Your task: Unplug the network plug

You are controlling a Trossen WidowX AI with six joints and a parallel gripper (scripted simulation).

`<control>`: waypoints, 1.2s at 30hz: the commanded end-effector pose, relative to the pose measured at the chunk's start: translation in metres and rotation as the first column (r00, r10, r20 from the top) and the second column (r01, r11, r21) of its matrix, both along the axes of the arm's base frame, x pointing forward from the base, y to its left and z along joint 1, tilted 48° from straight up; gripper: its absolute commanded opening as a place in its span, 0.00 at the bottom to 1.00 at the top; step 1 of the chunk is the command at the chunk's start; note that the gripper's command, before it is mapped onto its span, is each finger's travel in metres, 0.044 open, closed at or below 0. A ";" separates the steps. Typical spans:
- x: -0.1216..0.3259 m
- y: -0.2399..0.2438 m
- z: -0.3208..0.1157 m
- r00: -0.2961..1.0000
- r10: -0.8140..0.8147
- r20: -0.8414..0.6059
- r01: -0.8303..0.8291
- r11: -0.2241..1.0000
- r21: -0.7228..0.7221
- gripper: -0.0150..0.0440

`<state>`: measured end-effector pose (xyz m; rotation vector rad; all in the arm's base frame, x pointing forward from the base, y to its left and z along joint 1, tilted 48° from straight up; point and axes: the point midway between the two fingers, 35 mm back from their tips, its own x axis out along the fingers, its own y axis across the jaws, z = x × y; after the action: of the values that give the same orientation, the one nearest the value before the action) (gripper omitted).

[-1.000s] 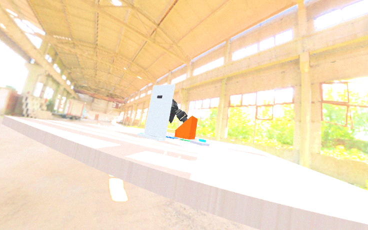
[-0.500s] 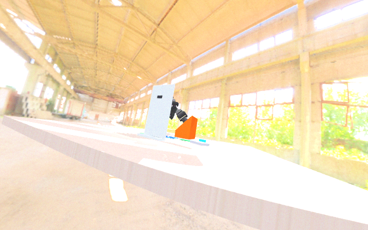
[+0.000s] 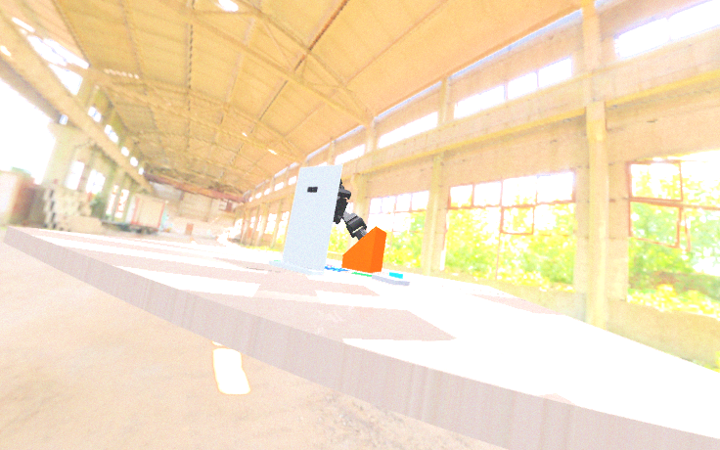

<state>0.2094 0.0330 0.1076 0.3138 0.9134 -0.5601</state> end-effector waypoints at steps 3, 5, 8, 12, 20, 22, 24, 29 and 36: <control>-0.003 0.013 0.014 1.000 0.000 0.010 0.000 1.000 -0.007 0.52; -0.004 0.017 0.018 1.000 0.001 0.013 0.000 1.000 -0.009 0.52; -0.006 0.022 0.024 1.000 0.002 0.017 -0.002 1.000 -0.011 0.52; -0.007 0.027 0.029 1.000 0.004 0.022 -0.003 1.000 -0.014 0.52; -0.007 0.027 0.029 1.000 0.004 0.022 -0.003 1.000 -0.014 0.83; -0.007 0.027 0.029 1.000 0.004 0.022 -0.003 1.000 -0.014 0.92; -0.007 0.027 0.029 1.000 0.004 0.022 -0.003 1.000 -0.014 1.00; -0.007 0.027 0.029 1.000 0.004 0.022 -0.003 1.000 -0.014 1.00; -0.007 0.027 0.029 1.000 0.004 0.022 -0.003 1.000 -0.014 1.00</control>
<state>0.2018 0.0605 0.1359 0.3059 0.8935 -0.5546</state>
